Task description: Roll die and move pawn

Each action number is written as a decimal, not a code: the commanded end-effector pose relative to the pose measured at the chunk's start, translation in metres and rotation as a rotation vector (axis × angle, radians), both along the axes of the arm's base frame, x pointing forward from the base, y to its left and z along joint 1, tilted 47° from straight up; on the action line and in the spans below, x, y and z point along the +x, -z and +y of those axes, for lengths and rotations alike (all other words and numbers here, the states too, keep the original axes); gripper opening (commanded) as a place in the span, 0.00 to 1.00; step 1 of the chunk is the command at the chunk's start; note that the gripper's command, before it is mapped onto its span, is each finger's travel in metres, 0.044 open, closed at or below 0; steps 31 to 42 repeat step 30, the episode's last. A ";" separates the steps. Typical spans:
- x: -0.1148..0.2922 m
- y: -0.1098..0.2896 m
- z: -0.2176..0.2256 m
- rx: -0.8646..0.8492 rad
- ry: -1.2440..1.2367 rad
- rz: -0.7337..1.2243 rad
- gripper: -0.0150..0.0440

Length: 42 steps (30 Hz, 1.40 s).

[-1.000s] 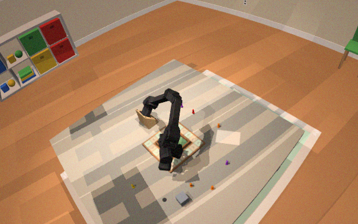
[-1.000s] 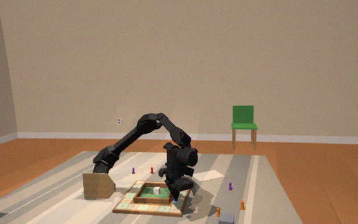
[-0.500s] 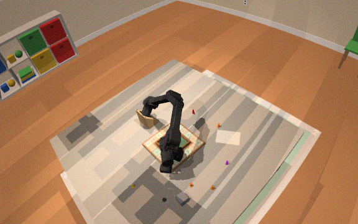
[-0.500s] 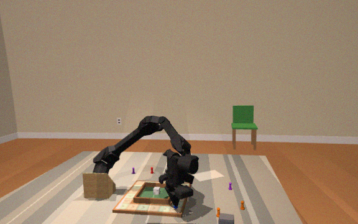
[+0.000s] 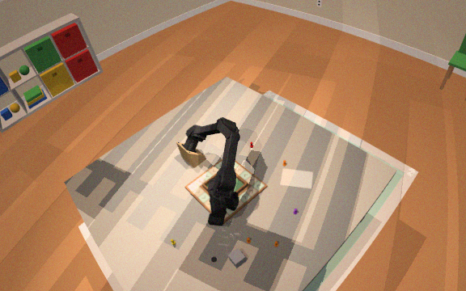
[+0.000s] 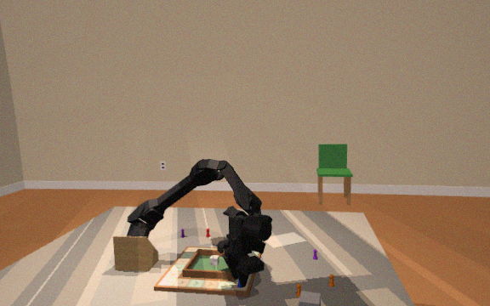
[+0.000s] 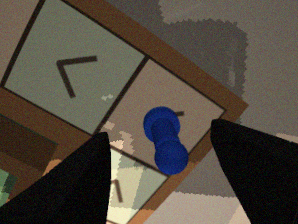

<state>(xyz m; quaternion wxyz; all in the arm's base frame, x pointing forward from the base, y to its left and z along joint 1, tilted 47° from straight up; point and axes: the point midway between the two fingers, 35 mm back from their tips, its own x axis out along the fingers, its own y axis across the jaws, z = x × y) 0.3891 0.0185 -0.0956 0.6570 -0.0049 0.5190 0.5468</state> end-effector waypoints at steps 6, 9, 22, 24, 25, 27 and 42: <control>0.007 -0.033 -0.036 -0.001 0.007 -0.005 1.00; 0.008 -0.036 -0.039 -0.002 0.007 -0.005 1.00; -0.132 -0.141 -0.073 -0.073 0.321 0.324 1.00; -0.091 -0.121 -0.074 -0.060 0.247 0.231 1.00; -0.091 -0.121 -0.074 -0.060 0.247 0.231 1.00; -0.091 -0.121 -0.074 -0.060 0.247 0.231 1.00; -0.091 -0.121 -0.074 -0.060 0.247 0.231 1.00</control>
